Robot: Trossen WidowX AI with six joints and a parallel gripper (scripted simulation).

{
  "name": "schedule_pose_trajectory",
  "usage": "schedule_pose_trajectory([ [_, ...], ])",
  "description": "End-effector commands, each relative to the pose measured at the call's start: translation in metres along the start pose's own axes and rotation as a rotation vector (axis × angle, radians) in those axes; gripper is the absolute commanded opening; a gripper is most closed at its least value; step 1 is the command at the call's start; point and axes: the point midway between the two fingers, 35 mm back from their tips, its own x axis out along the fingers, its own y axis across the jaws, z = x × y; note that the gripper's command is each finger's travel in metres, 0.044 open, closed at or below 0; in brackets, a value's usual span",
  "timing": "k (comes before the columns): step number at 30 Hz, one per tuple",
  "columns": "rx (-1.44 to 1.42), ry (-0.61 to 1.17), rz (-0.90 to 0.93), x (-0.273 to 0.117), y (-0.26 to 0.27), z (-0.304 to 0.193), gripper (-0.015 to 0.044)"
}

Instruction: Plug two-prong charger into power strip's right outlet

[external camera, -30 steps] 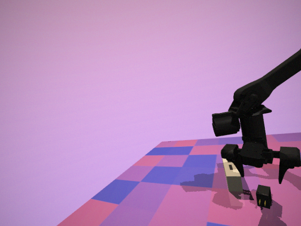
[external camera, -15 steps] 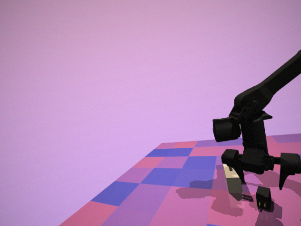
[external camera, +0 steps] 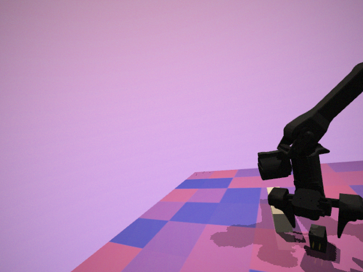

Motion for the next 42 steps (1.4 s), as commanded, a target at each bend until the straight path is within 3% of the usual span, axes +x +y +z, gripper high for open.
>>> schedule_pose_trajectory([
  [1, 0.003, 0.005, 0.016, 0.010, 0.003, 0.000, 0.0440],
  [18, 0.003, 0.005, 0.016, 0.026, 0.005, 0.000, 0.0440],
  [29, 0.000, 0.003, 0.005, 0.023, 0.002, 0.001, 0.0151],
  [37, 0.000, 0.003, 0.005, 0.023, 0.002, 0.001, 0.0098],
  [40, 0.000, 0.003, 0.006, 0.019, 0.002, 0.001, 0.0019],
  [42, 0.000, 0.003, 0.007, 0.013, 0.001, 0.000, 0.0000],
])
